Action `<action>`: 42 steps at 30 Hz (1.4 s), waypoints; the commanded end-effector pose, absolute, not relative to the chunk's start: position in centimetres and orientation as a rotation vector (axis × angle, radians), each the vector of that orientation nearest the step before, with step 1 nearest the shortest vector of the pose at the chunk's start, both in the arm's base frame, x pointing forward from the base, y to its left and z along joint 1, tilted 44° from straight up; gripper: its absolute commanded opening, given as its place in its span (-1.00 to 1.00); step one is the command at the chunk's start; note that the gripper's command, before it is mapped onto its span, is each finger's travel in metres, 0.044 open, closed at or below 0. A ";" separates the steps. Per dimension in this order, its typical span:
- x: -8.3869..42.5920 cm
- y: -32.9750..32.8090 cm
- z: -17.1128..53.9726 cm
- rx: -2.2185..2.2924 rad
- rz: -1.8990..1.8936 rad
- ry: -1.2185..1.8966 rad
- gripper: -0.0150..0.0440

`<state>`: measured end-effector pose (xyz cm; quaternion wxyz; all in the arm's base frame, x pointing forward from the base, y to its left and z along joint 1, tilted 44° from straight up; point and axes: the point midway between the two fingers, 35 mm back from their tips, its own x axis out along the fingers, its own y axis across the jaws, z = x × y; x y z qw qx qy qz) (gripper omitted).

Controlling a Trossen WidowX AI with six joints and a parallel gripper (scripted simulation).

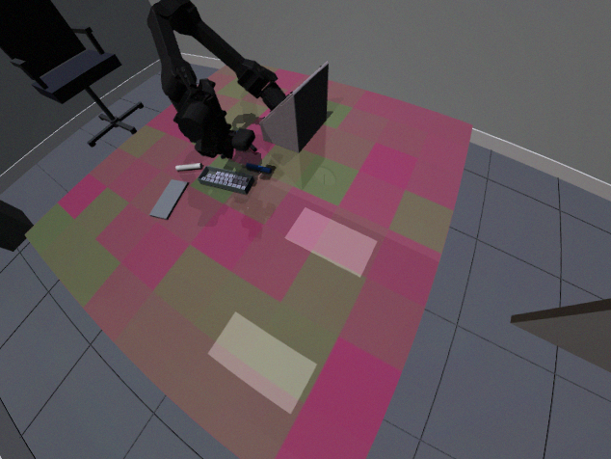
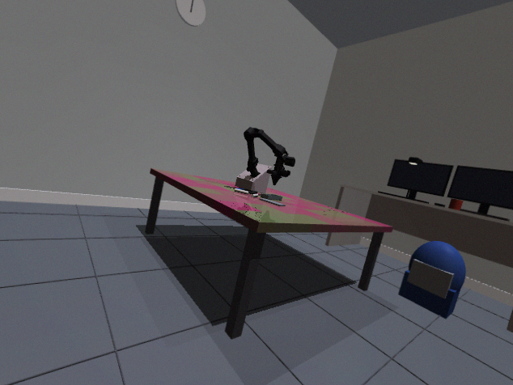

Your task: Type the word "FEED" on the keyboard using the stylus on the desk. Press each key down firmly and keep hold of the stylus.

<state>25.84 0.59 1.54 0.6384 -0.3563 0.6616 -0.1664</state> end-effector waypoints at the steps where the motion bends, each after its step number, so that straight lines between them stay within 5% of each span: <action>1: 25.8 0.6 1.5 -0.813 -0.380 1.510 -0.14; 5: 25.8 0.6 1.5 -0.813 -0.380 1.510 -0.49; 15: 25.8 0.6 1.5 -0.813 -0.380 1.510 -0.49; 21: 25.1 0.7 0.7 -0.714 -0.545 1.461 0.02; 42: 20.3 0.6 -3.4 -0.035 -1.335 0.529 0.02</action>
